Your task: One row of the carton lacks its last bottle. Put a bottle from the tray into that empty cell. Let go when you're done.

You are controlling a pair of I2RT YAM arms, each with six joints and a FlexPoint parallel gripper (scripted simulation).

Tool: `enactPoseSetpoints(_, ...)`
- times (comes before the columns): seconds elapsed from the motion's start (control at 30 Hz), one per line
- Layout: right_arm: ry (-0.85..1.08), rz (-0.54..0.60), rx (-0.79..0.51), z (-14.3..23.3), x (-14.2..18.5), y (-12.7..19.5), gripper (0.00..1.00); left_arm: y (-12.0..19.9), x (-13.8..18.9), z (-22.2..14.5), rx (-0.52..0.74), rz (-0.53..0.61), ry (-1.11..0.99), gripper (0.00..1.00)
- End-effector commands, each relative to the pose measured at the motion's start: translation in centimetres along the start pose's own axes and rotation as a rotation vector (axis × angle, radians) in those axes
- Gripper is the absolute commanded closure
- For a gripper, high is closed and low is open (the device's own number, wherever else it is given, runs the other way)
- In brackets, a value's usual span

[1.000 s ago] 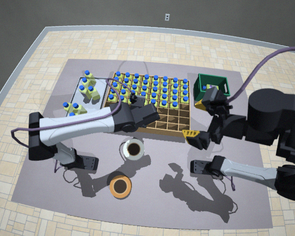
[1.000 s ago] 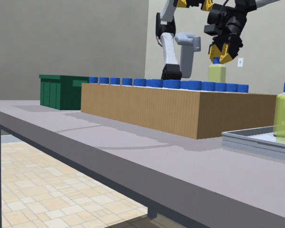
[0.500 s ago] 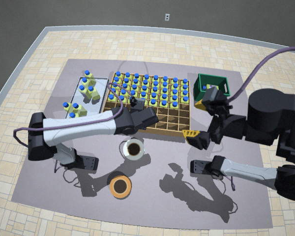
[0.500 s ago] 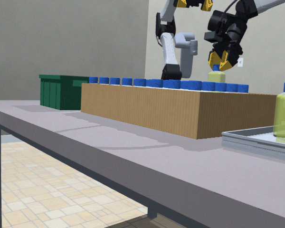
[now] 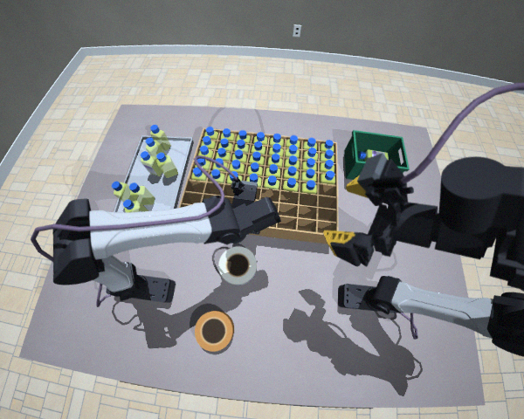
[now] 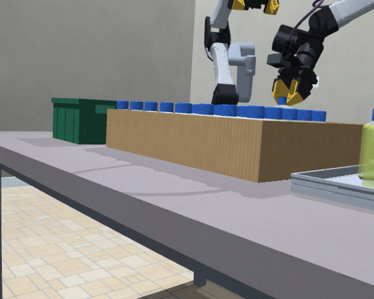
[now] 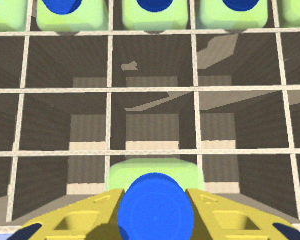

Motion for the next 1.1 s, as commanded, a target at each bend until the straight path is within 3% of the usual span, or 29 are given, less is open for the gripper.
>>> enactPoseSetpoints(0.0, 0.0, -0.005, -0.003, 0.1, -0.2, 0.3, 0.0, -0.3, -0.4, -0.8, 0.019, -0.044, 0.023, 0.83)
enactPoseSetpoints(0.53, 0.0, -0.005, -0.003, 0.1, -0.2, 0.3, 0.0, -2.7, 1.2, -0.9, 0.011, -0.039, 0.021, 0.83)
enactPoseSetpoints(0.7, 0.0, -0.005, -0.003, 0.1, -0.2, 0.3, 0.0, -1.4, 0.4, -0.6, 0.025, -0.039, 0.025, 0.83)
enactPoseSetpoints(0.77, 0.0, -0.005, -0.003, 0.1, -0.2, 0.3, 0.0, -0.9, 0.0, -0.6, 0.032, -0.041, 0.028, 0.61)
enactPoseSetpoints(0.83, 0.0, -0.005, -0.003, 0.1, -0.2, 0.3, 0.0, -0.9, 0.0, -0.6, 0.032, -0.041, 0.028, 0.61)
enactPoseSetpoints(0.9, 0.0, -0.005, -0.003, 0.1, -0.2, 0.3, 0.0, -1.2, 0.5, -0.3, 0.022, -0.032, 0.021, 0.38)
enactPoseSetpoints(0.97, 0.0, -0.005, -0.003, 0.1, -0.2, 0.3, 0.0, -1.2, 0.4, -0.4, 0.028, -0.037, 0.026, 0.33)
enactPoseSetpoints(1.0, 0.0, -0.005, -0.003, 0.1, -0.2, 0.3, 0.0, -0.9, 0.4, -0.3, 0.025, -0.04, 0.027, 0.22)
enactPoseSetpoints(1.07, 0.0, -0.005, -0.003, 0.1, -0.2, 0.3, 0.0, 0.4, -0.2, -0.4, 0.038, -0.06, 0.041, 0.2)
Point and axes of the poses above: on each arm, the point where the finger pads meet when closed, its own y axis back along the fingers, its own z axis across the jaws, x = y × z, the point moved 5 cm from there along y, back along the fingers, and after that the axes turned 8 degrees about -y, right-handed, at the moved point
